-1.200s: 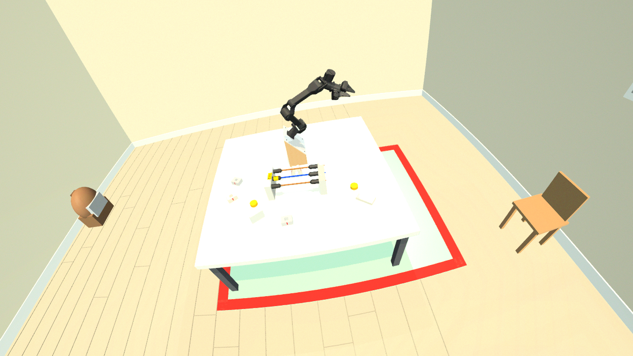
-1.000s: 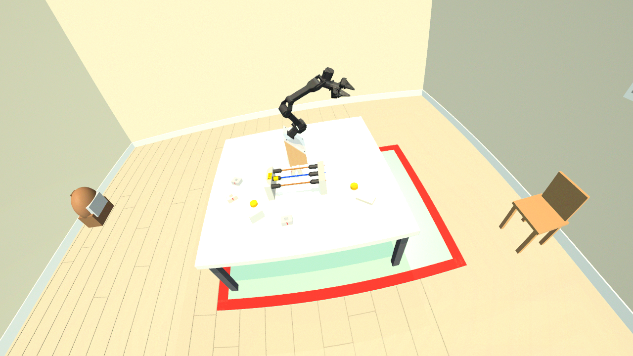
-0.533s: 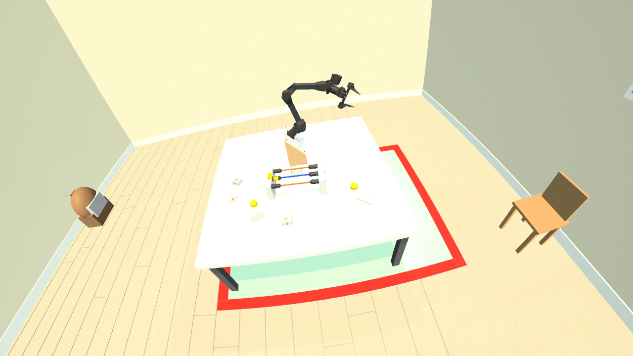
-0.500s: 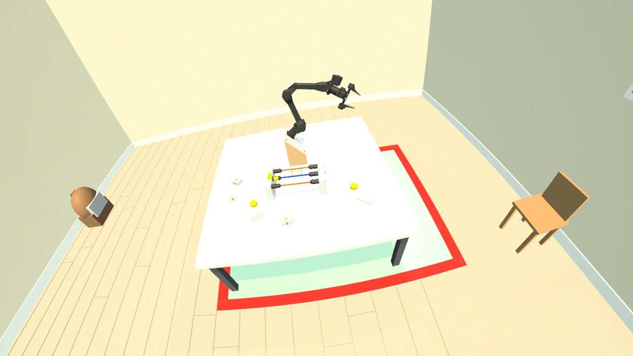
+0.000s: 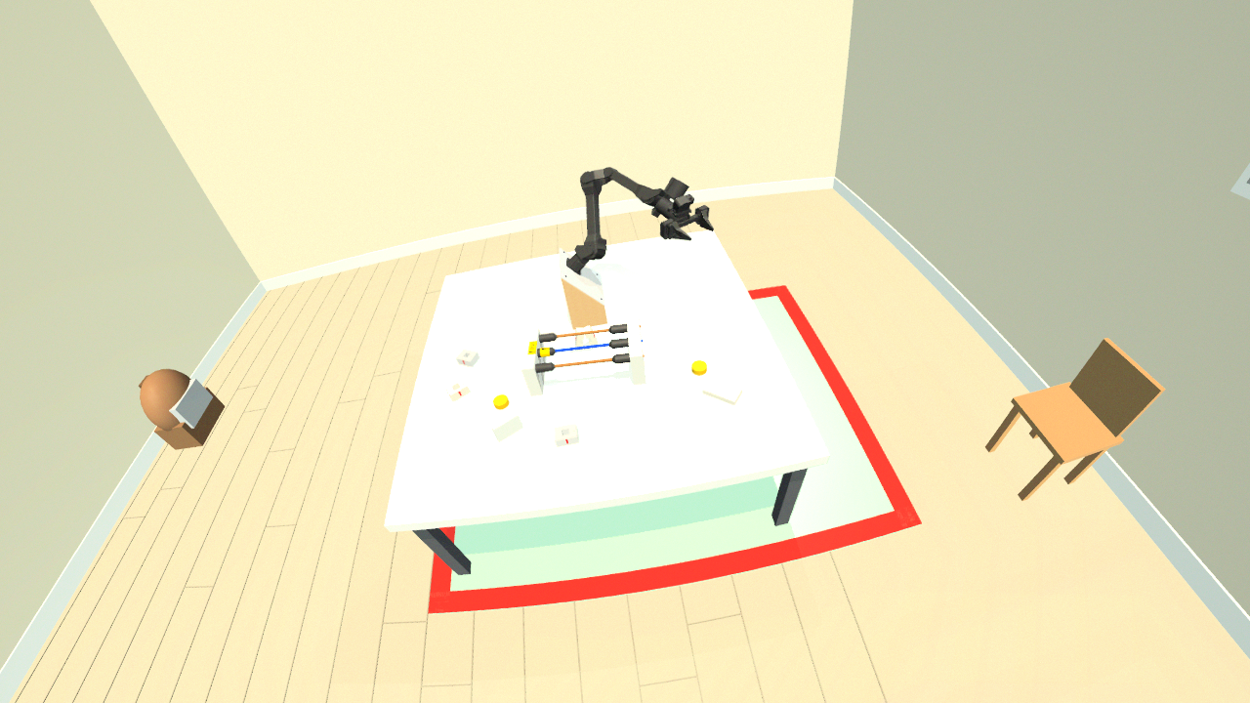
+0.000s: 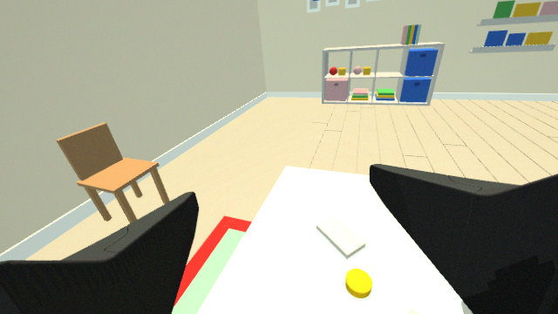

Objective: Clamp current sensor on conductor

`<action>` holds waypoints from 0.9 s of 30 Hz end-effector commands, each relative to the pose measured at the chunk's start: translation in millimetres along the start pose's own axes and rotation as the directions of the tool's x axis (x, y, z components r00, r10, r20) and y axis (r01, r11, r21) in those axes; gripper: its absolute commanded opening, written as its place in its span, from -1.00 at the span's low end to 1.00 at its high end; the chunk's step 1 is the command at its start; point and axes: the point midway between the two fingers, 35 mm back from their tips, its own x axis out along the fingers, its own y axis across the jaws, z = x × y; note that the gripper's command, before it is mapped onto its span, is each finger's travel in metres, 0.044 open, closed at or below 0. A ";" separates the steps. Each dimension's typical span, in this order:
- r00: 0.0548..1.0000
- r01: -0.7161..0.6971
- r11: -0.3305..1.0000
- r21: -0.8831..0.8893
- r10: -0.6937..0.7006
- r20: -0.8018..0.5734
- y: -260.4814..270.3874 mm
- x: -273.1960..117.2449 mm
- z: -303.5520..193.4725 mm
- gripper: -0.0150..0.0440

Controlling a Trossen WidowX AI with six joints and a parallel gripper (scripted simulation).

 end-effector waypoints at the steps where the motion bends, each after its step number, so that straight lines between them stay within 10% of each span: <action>1: 0.990 0.140 0.959 -0.244 -0.132 0.052 -51.2 21.0 -1.8 1.00; 13: 0.867 0.457 0.559 -0.692 -0.453 0.206 -210.9 16.2 28.8 1.00; 27: 0.769 0.438 0.547 -0.713 -0.639 -0.017 -295.6 22.2 -2.0 1.00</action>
